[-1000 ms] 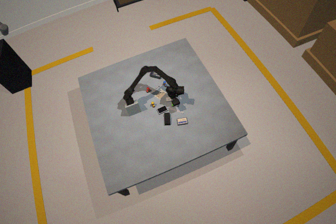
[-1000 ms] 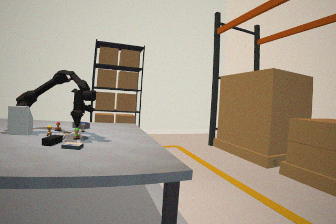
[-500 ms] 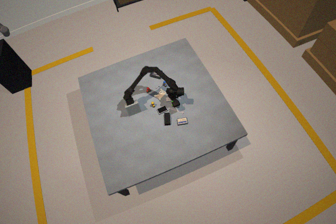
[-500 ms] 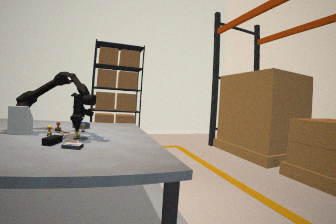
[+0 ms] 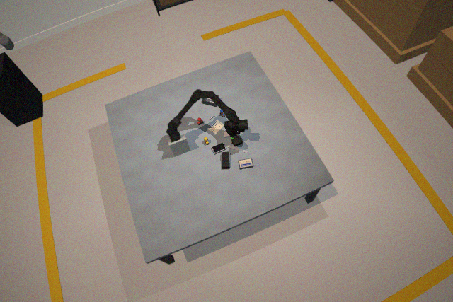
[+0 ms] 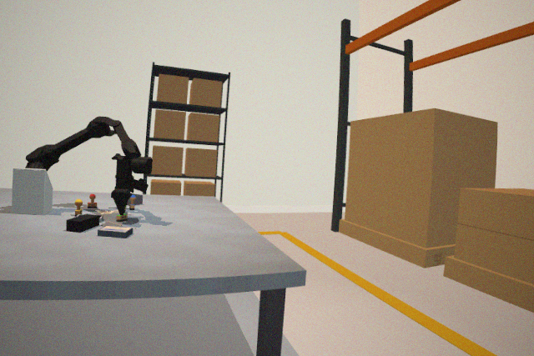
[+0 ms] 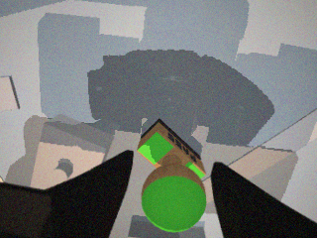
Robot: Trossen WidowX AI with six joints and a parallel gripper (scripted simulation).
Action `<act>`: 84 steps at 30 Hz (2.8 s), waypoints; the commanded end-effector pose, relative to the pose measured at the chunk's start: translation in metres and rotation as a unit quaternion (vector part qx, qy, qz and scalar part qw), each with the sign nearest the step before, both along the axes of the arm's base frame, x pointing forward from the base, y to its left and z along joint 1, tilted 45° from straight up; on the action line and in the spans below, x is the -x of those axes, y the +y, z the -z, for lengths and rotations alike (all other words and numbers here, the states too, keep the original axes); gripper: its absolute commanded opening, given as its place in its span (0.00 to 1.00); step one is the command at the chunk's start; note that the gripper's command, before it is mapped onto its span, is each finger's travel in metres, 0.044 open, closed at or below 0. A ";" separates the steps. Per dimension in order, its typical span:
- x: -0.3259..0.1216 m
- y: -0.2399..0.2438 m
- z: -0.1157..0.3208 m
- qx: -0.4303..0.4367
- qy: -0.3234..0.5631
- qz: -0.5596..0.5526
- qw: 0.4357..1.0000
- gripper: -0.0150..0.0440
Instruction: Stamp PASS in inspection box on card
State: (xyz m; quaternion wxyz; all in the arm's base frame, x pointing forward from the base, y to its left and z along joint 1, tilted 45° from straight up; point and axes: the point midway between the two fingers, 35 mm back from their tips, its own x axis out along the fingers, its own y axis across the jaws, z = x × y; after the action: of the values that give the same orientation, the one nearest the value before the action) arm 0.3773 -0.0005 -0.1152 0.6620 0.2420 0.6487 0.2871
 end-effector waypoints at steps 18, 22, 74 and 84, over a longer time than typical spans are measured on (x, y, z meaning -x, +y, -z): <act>0.001 0.002 0.002 -0.001 0.001 -0.001 1.000 0.47; 0.001 0.002 0.002 -0.001 0.001 -0.001 1.000 0.42; -0.001 -0.015 -0.014 0.001 0.001 0.000 1.000 0.25; -0.001 -0.019 -0.017 0.001 0.001 0.000 1.000 0.25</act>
State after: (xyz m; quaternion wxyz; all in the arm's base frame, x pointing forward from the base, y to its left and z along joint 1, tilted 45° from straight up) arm 0.3787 -0.0176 -0.0993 0.6612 0.2435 0.6494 0.2860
